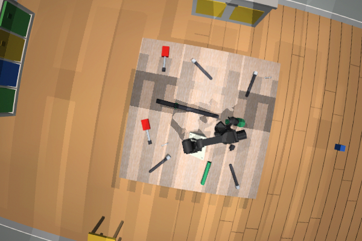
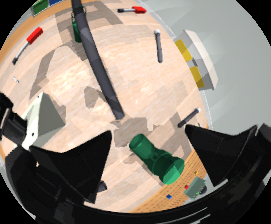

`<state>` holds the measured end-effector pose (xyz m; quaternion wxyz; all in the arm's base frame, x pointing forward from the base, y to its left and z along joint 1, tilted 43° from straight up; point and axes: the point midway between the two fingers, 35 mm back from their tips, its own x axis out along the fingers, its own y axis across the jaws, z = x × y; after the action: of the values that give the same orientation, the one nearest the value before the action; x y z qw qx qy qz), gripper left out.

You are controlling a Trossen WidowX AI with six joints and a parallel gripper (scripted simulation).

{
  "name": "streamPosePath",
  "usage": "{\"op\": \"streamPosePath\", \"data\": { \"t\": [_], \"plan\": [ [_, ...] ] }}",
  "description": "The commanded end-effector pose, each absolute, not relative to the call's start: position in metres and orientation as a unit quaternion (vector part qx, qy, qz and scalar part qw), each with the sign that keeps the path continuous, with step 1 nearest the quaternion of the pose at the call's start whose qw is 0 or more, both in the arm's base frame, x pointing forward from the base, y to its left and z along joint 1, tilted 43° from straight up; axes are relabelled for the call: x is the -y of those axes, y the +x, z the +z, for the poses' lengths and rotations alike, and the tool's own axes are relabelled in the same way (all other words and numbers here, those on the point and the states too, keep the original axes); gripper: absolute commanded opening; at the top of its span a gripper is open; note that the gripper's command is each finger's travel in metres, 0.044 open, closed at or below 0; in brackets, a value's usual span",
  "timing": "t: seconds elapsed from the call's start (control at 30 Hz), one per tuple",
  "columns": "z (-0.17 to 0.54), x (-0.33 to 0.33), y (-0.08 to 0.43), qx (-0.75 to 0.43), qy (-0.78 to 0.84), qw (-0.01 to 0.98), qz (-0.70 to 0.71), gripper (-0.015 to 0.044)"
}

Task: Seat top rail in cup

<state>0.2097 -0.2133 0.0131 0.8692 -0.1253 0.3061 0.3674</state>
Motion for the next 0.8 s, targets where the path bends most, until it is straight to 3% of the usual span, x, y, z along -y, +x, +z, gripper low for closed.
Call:
{"op": "streamPosePath", "data": {
  "t": [0.0,0.77],
  "plan": [
    [-0.031,0.241,0.183,-0.167,-0.373,0.799,0.441,0.0440],
    [-0.052,0.222,0.185,-0.167,-0.374,0.799,0.441,0.0440]
  ]
}}
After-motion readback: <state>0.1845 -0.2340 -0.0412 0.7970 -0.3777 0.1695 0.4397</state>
